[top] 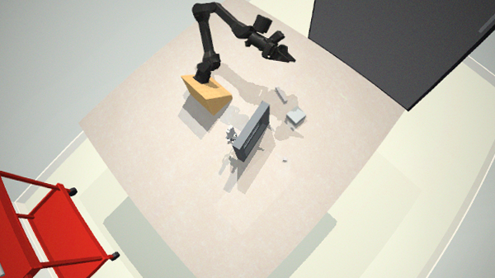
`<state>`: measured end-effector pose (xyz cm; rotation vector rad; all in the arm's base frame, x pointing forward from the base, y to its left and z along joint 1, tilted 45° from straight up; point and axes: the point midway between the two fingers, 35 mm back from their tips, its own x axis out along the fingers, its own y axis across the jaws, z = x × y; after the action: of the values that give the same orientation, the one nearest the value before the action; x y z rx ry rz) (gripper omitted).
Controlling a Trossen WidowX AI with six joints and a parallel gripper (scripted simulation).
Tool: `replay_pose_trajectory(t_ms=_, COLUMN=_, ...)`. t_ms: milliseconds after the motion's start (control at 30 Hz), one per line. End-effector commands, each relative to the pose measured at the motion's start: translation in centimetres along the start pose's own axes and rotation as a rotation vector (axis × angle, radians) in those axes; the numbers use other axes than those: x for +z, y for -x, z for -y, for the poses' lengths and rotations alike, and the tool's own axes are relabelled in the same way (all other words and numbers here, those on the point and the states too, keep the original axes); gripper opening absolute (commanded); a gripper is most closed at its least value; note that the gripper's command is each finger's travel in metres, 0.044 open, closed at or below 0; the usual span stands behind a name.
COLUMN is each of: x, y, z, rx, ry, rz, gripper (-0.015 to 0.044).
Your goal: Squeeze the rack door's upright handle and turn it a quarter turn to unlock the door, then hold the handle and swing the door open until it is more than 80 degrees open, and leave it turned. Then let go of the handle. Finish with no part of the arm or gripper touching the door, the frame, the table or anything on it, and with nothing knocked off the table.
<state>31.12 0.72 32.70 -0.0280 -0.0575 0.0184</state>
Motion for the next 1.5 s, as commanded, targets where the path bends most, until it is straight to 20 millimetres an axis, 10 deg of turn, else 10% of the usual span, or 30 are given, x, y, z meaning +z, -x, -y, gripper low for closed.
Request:
replay_pose_trajectory(t_ms=0, x=-0.1, y=-0.1, z=0.0, rx=0.0, ry=0.002, rz=-0.004, gripper=0.0374)
replay_pose_trajectory(t_ms=133, x=-1.2, y=-1.2, z=0.6, rx=-0.005, ry=0.04, rz=-0.083, gripper=0.0284)
replay_pose_trajectory(t_ms=800, x=-9.5, y=-5.5, z=5.5, rx=0.022, ry=0.164, rz=-0.555, gripper=0.0284)
replay_pose_trajectory(t_ms=1467, x=-17.5, y=-5.7, z=11.1, rx=0.131, ry=0.116, rz=-0.968, gripper=0.0284)
